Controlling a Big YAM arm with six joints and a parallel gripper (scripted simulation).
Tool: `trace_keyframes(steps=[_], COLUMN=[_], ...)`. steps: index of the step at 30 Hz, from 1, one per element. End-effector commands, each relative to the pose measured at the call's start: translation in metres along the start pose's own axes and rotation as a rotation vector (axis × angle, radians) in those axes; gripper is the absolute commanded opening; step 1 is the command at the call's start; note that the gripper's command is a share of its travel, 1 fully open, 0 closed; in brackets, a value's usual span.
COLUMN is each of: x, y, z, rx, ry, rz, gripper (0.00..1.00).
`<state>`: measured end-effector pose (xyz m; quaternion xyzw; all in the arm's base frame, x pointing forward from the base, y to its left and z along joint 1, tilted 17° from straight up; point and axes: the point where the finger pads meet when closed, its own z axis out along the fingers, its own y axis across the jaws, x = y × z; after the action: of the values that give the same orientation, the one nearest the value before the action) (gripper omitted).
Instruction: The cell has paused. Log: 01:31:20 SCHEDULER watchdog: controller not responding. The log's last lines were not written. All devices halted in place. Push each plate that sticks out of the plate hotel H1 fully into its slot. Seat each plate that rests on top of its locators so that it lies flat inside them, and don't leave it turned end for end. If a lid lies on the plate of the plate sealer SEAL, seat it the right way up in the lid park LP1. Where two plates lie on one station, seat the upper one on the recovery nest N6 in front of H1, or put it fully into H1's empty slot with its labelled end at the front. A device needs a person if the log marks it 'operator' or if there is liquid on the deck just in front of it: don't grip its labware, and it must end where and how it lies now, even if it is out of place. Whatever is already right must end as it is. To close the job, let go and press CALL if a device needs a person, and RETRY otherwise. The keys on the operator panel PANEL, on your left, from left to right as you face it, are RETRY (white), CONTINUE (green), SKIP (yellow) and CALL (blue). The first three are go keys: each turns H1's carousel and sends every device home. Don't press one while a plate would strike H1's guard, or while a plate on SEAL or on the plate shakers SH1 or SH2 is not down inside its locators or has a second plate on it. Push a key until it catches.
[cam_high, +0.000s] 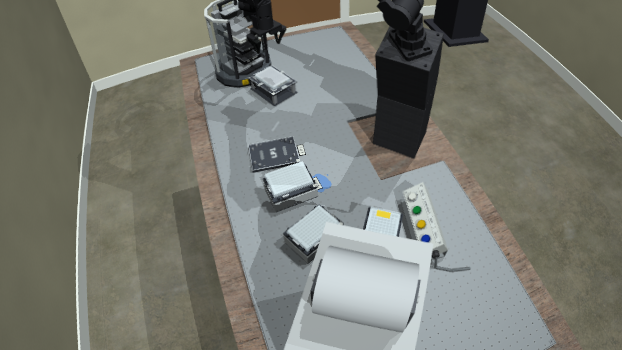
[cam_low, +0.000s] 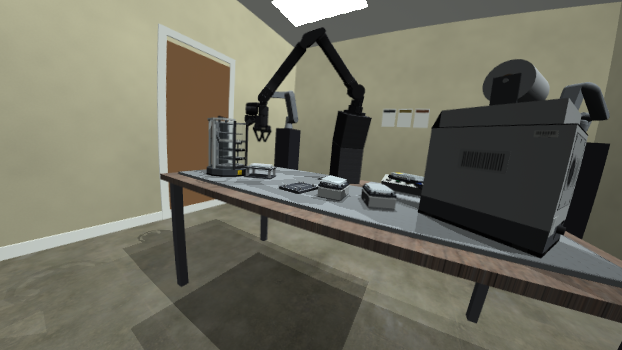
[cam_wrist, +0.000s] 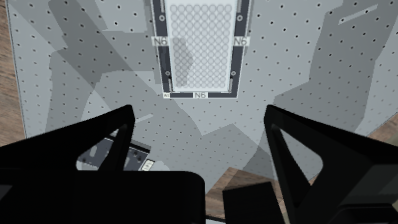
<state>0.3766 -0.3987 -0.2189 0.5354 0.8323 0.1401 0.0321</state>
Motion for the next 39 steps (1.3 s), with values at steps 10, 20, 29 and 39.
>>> trace_keyframes(steps=[10, 20, 29, 39], x=[0.002, -0.006, -0.005, 0.005], y=[-0.008, -0.006, -0.006, -0.011], z=[-0.03, -0.072, -0.091, -0.085], rx=[0.002, -0.004, -0.003, 0.005], ry=[0.007, -0.022, -0.022, 0.022], rz=[0.001, 0.0, 0.0, 0.006], gripper=[1.0, 1.0, 1.0, 1.0])
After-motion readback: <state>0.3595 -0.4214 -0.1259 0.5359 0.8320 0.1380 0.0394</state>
